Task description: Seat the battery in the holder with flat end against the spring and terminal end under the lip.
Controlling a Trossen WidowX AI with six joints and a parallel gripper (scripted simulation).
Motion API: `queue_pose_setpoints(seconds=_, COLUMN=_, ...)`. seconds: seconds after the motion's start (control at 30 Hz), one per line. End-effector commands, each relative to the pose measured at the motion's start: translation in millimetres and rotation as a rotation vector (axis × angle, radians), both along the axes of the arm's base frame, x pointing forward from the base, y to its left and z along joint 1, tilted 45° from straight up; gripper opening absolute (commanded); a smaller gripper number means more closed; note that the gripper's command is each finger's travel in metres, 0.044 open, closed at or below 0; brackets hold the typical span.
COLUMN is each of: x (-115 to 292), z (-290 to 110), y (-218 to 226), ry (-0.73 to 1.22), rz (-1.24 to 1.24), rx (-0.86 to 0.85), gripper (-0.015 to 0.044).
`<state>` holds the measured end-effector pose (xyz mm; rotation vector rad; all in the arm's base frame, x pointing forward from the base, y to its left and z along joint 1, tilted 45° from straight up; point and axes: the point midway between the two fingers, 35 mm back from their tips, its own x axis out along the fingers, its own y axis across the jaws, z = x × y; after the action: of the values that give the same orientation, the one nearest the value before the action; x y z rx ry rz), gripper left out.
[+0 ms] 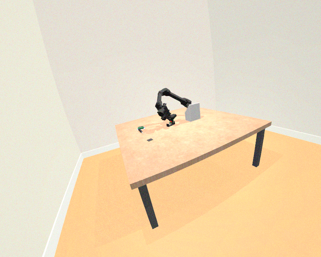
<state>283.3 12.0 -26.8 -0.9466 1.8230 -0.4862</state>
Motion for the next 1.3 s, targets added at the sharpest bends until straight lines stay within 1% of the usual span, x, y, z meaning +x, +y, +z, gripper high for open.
queue_pose_setpoints(seconds=0.0, x=2, z=-2, y=0, ry=0.009, rz=-0.023, rx=-0.006, gripper=0.0077)
queue_pose_setpoints(seconds=0.47, x=6, z=-6, y=-3, ry=0.061, rz=-0.081, rx=-0.043, gripper=0.0077)
queue_pose_setpoints(seconds=1.27, x=19, z=-10, y=0, ry=0.06, rz=-0.083, rx=-0.042, gripper=0.0077)
